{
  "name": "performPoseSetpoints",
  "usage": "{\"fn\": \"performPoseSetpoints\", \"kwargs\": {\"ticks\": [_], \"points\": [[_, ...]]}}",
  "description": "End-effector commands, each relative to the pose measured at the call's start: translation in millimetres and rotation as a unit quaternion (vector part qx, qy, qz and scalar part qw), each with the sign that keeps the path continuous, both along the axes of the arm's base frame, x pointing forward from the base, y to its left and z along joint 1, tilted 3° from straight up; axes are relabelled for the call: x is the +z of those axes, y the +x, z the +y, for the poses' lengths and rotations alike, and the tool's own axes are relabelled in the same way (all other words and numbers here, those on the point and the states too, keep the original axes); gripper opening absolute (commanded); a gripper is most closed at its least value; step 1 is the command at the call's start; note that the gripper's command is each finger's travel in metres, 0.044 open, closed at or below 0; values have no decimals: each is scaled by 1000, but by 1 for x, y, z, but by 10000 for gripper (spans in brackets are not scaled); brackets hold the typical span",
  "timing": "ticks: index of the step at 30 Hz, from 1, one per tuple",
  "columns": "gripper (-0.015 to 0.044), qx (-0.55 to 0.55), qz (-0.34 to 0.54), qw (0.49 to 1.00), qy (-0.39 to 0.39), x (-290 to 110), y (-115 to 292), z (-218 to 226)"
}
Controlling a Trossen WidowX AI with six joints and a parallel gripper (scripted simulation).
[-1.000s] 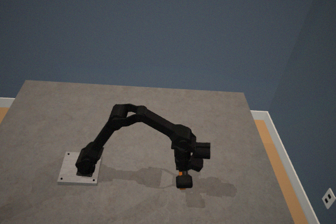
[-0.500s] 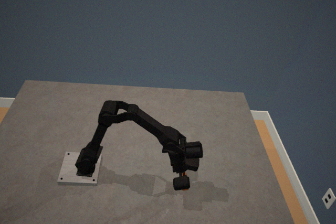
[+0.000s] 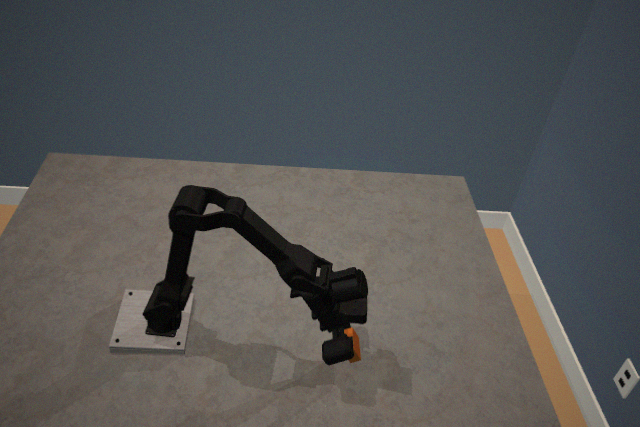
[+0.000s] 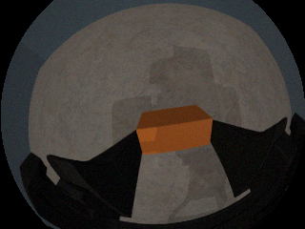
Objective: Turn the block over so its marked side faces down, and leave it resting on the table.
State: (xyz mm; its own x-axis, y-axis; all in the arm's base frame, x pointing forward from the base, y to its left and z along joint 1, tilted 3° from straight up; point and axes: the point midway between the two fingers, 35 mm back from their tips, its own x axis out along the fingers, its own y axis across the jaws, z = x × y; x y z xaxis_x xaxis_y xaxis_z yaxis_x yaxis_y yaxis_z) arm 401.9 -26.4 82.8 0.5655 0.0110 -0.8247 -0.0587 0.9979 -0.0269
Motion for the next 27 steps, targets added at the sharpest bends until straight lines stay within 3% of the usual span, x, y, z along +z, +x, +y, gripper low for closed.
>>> {"fn": "performPoseSetpoints", "kwargs": {"ticks": [1,27], "points": [[0,5,-25,1000,1,2,-3,1],[0,5,-185,983,13,-35,17,-2]]}}
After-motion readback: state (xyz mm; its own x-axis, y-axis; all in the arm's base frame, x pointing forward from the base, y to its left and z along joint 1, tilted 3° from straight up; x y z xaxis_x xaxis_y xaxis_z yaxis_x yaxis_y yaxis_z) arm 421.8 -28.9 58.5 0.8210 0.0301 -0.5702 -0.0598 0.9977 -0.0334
